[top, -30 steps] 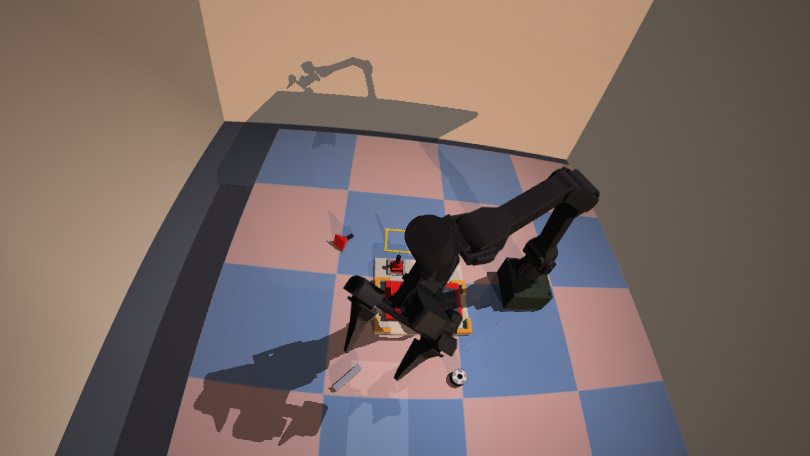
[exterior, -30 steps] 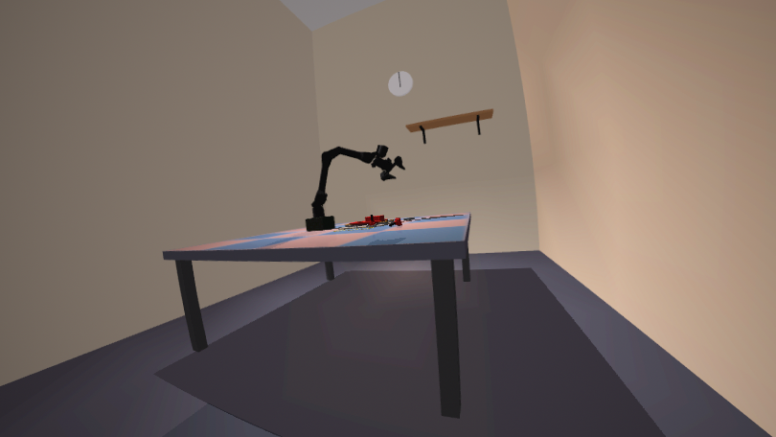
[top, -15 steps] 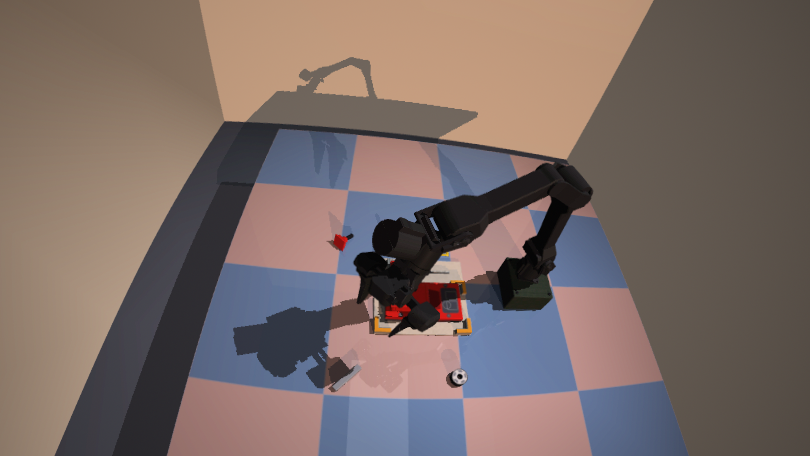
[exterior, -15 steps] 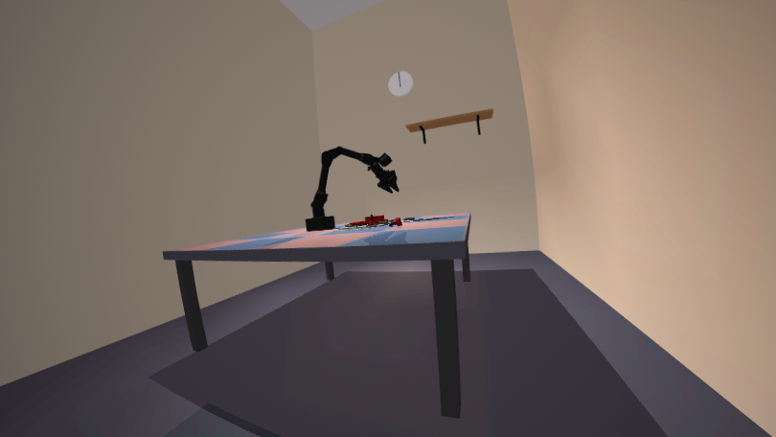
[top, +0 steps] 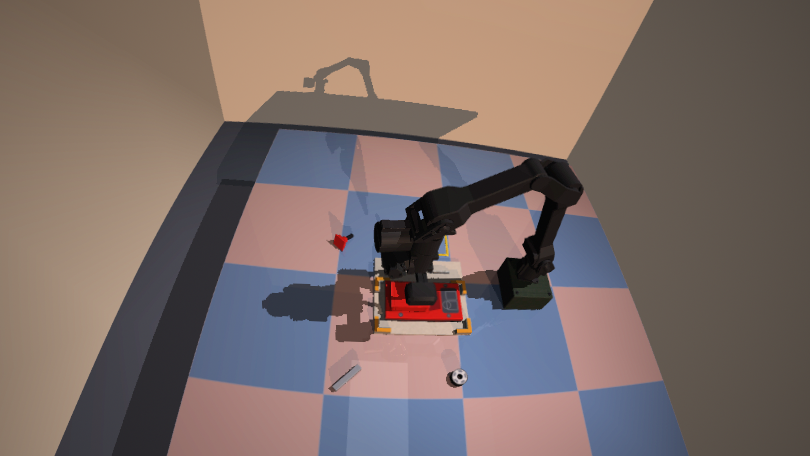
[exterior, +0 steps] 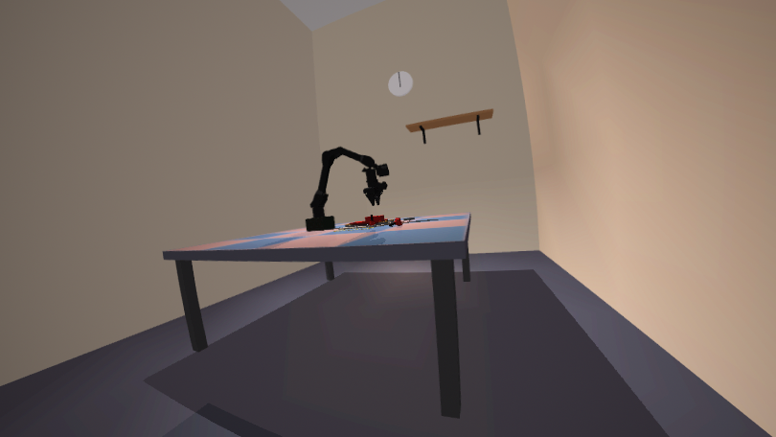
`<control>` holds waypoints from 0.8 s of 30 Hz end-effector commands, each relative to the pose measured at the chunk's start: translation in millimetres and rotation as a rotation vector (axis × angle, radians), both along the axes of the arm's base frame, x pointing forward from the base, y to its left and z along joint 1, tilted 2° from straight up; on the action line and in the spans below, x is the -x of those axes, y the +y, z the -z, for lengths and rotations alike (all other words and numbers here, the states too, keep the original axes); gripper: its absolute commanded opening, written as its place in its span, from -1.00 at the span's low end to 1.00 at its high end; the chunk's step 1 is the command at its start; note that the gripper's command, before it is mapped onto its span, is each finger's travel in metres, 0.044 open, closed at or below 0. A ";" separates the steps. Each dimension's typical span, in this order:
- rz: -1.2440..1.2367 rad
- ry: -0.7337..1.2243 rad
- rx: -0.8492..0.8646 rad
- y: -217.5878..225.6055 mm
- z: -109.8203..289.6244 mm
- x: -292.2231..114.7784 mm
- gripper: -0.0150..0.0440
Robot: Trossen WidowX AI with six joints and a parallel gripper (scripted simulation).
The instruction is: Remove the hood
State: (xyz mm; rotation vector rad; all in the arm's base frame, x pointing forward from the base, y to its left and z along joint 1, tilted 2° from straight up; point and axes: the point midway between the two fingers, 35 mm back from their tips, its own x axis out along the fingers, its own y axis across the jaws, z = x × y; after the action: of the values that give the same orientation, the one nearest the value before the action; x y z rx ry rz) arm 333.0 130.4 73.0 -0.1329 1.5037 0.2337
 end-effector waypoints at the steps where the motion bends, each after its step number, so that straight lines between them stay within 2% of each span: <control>1: 0.059 0.054 0.042 -9.0 6.0 8.5 1.00; 24: 0.059 0.054 0.042 -8.4 15.7 8.0 1.00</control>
State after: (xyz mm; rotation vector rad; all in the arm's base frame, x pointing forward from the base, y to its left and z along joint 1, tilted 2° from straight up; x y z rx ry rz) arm 325.8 122.7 62.2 -0.1165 1.5560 0.1679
